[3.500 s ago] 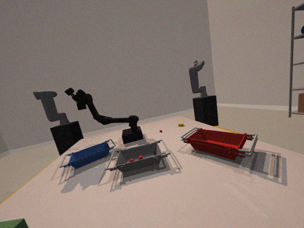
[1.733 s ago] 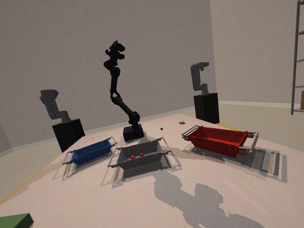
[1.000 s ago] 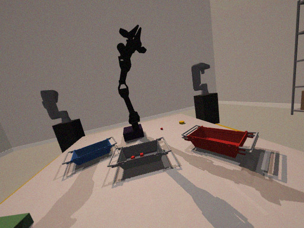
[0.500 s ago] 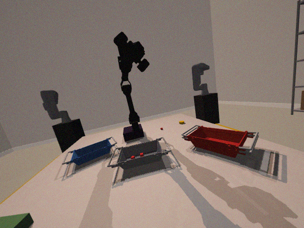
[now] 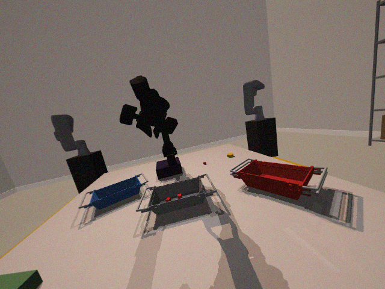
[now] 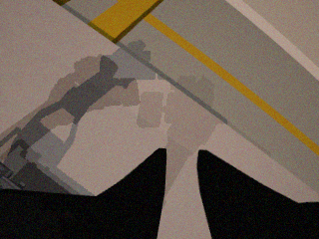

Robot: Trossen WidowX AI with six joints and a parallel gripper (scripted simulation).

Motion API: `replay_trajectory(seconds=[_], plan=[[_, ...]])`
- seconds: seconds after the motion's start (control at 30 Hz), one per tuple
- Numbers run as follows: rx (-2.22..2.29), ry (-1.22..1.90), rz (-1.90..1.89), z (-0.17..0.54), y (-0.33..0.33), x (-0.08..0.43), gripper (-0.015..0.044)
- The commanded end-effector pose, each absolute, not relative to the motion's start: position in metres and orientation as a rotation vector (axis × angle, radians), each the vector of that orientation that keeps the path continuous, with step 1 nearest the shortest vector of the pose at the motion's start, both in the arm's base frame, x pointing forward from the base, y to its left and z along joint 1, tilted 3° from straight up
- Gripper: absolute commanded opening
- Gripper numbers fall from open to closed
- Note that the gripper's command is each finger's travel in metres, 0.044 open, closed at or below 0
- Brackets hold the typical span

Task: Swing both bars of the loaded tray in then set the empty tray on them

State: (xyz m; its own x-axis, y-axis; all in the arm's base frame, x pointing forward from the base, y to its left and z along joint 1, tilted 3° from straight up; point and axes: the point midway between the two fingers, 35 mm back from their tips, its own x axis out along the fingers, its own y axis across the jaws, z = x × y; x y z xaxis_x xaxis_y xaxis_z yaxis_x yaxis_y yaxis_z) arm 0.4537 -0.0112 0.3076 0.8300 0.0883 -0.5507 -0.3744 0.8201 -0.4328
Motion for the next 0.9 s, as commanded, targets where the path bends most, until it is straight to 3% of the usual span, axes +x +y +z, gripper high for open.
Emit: replay_trajectory(seconds=[0.0,0.4,0.87], plan=[[-0.437,0.778,0.207,0.246,-0.046,0.449,0.0081],[-0.005,1.447,-0.008,0.097,-0.133,0.371,0.0081],[0.02,1.482,-0.021,0.064,-0.137,0.368,0.0081]])
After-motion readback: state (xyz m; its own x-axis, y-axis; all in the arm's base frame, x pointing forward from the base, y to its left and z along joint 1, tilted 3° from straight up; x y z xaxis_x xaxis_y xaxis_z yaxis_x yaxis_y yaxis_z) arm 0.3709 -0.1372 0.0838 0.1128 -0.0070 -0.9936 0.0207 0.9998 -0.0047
